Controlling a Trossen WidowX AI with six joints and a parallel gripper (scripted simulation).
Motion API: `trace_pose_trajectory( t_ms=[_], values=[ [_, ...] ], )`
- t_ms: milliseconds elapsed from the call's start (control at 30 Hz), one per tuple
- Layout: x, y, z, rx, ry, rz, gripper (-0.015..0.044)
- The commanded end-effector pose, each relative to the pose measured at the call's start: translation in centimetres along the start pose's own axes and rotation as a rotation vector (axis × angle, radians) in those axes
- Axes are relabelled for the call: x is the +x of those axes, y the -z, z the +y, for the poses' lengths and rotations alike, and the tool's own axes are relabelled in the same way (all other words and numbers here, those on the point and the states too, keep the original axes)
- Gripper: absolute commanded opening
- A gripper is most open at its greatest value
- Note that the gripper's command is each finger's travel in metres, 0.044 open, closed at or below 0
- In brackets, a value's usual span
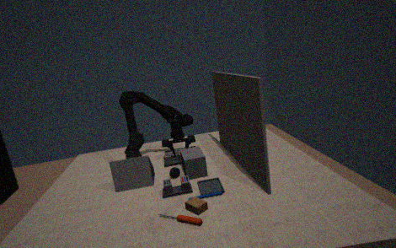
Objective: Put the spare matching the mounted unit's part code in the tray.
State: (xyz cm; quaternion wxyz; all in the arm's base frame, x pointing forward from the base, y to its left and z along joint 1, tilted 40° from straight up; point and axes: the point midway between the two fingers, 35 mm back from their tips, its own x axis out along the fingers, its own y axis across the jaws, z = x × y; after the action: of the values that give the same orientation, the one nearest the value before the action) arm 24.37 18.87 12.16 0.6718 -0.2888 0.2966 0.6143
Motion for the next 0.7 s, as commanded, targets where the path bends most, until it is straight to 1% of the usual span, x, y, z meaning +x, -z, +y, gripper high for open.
trace_pose_trajectory(
  t_ms=[0, 133, 300, 533, 667],
  values=[
    [0.1, 0.11, -0.02, 0.005, -0.001, 0.004, 0.03],
    [0.1, 0.11, -0.02, 0.005, -0.001, 0.004, 0.03],
    [0.0, 0.0, 0.0, 0.0, 0.0, 0.0, 0.0169],
    [0.0, 0.0, 0.0, 0.0, 0.0, 0.0, 0.0122],
    [0.0, 0.0, 0.0, 0.0, 0.0, 0.0, 0.0017]
  ],
)
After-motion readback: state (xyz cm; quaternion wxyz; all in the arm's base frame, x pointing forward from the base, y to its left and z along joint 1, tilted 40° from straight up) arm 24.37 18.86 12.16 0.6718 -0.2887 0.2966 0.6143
